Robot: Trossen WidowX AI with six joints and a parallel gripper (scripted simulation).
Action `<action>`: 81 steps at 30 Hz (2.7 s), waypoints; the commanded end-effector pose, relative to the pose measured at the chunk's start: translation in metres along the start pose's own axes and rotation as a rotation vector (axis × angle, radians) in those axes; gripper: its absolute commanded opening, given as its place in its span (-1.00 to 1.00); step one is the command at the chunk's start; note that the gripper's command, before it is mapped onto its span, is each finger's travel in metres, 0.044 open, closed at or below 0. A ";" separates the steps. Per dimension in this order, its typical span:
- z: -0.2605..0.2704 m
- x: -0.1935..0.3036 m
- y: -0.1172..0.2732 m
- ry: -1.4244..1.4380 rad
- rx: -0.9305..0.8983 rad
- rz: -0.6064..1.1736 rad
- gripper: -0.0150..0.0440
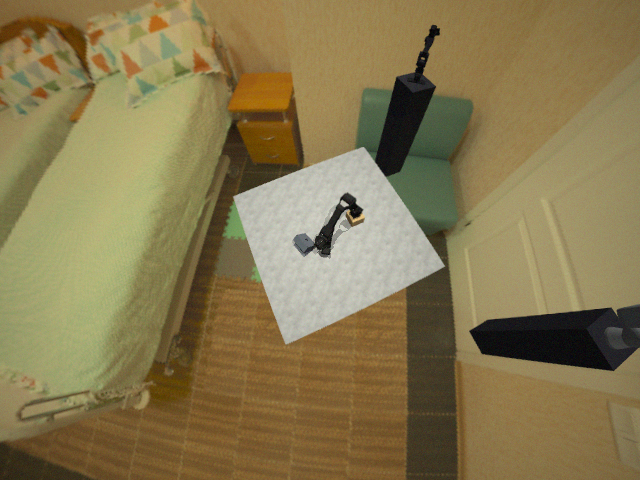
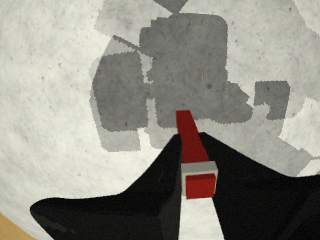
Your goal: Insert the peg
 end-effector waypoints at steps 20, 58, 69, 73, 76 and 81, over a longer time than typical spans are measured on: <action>-0.003 0.000 0.079 -0.004 -0.001 0.005 -0.49; -0.036 -0.009 0.083 -0.181 -0.158 -0.092 -0.49; -0.048 -0.011 0.084 -0.238 -0.211 -0.127 -0.49; -0.052 -0.012 0.085 -0.258 -0.230 -0.140 -0.49; -0.055 -0.012 0.085 -0.273 -0.244 -0.150 -0.49; -0.060 -0.013 0.085 -0.298 -0.267 -0.166 -0.49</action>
Point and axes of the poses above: the point midway between the two fingers, 35 mm back from their tips, its own y axis back along the fingers, its own z axis across the jaws, x = y × z, the point moved 8 cm from there along y, back along the fingers, and after that the axes turned 15 degrees about y, right-handed, at the moved point
